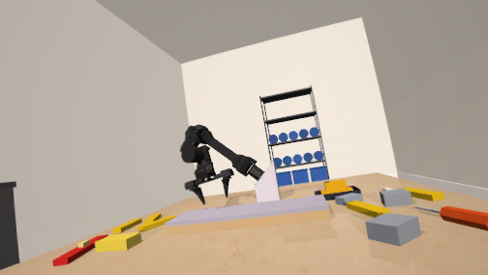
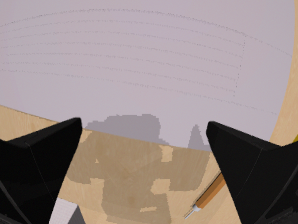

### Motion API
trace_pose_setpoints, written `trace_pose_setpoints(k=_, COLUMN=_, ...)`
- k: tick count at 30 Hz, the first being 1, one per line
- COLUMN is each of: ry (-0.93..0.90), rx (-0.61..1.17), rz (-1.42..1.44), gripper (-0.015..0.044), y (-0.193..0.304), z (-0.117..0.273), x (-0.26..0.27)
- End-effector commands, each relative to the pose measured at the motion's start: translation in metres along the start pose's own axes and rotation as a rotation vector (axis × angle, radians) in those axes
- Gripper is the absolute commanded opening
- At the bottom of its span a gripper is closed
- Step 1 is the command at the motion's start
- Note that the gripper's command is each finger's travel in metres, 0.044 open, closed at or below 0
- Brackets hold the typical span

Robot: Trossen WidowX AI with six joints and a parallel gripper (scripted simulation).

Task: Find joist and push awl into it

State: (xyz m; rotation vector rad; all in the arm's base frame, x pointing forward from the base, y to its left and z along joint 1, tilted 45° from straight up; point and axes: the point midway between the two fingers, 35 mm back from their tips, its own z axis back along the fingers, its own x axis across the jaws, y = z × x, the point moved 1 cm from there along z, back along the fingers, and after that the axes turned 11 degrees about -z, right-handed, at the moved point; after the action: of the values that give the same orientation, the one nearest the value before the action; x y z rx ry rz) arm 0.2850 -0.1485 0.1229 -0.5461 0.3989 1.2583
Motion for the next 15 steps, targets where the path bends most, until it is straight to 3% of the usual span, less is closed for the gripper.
trace_pose_setpoints(k=1, ry=0.081, rx=0.038, rz=-0.172, gripper=0.0440, y=0.032, z=-0.001, x=-0.058)
trace_pose_setpoints(k=6, ry=0.175, rx=0.069, rz=-0.325, gripper=0.0440, y=0.068, z=0.006, x=-0.111)
trace_pose_setpoints(k=15, ry=0.178, rx=0.070, rz=-0.330, gripper=0.0440, y=0.070, z=0.006, x=-0.114)
